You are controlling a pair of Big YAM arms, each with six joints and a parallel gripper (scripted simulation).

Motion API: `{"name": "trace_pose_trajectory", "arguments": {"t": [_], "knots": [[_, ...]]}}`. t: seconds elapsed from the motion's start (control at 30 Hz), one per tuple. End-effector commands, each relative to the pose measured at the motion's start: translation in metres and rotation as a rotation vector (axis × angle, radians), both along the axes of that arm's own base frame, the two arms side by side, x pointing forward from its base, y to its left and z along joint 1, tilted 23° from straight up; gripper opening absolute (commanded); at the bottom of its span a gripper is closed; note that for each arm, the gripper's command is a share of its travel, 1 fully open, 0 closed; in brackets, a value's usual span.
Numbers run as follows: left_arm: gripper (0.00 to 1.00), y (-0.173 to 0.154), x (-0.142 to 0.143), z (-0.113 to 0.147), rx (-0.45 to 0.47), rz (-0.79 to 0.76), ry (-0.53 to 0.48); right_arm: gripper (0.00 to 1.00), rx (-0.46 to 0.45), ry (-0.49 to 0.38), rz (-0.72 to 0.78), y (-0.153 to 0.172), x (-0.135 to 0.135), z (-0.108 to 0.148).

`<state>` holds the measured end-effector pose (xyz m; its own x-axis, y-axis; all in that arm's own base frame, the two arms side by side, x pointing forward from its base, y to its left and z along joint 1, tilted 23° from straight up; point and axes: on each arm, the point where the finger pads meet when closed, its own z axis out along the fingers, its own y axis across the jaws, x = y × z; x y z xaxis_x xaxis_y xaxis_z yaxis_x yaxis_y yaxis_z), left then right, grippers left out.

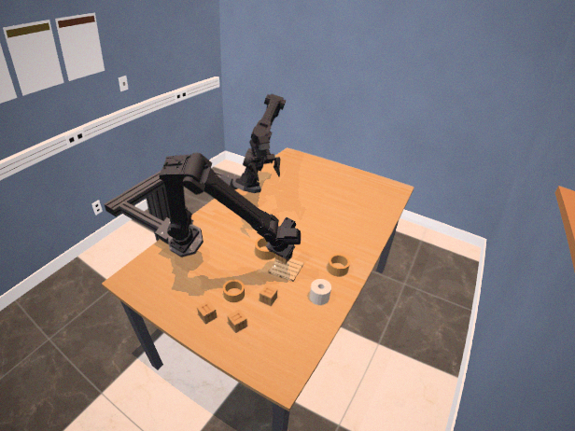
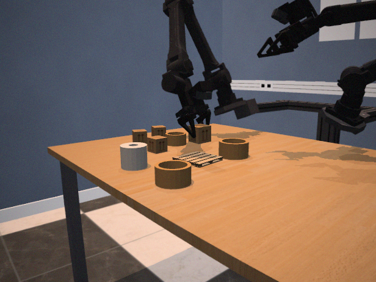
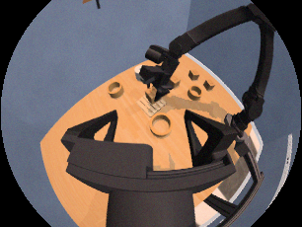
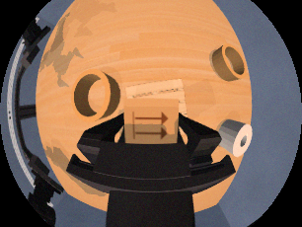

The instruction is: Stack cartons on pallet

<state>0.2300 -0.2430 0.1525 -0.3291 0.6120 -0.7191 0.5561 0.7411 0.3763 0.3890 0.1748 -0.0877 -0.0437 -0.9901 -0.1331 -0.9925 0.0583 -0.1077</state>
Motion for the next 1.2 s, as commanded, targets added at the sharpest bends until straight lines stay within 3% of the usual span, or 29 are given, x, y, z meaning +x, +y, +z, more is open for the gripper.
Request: {"name": "trace_pose_trajectory", "arguments": {"t": [0.0,0.3,0.4,0.53,1.17], "knots": [[1.00,0.001,0.003,0.005,-0.018,0.022,-0.004,0.50,0.016,-0.034,0.018,0.010,0.014,0.012],[1.00,0.001,0.003,0.005,-0.018,0.019,-0.002,0.50,0.016,-0.034,0.018,0.010,0.014,0.012],[1.00,0.001,0.003,0.004,-0.018,0.019,-0.001,0.50,0.019,-0.040,0.033,0.025,0.027,0.024],[1.00,0.001,0.003,0.004,-0.018,0.019,-0.001,0.50,0.019,-0.041,0.021,0.021,0.031,0.026],[1.00,0.001,0.003,0.004,-0.018,0.019,-0.001,0.50,0.014,-0.028,0.017,-0.002,0.023,-0.017]]}}
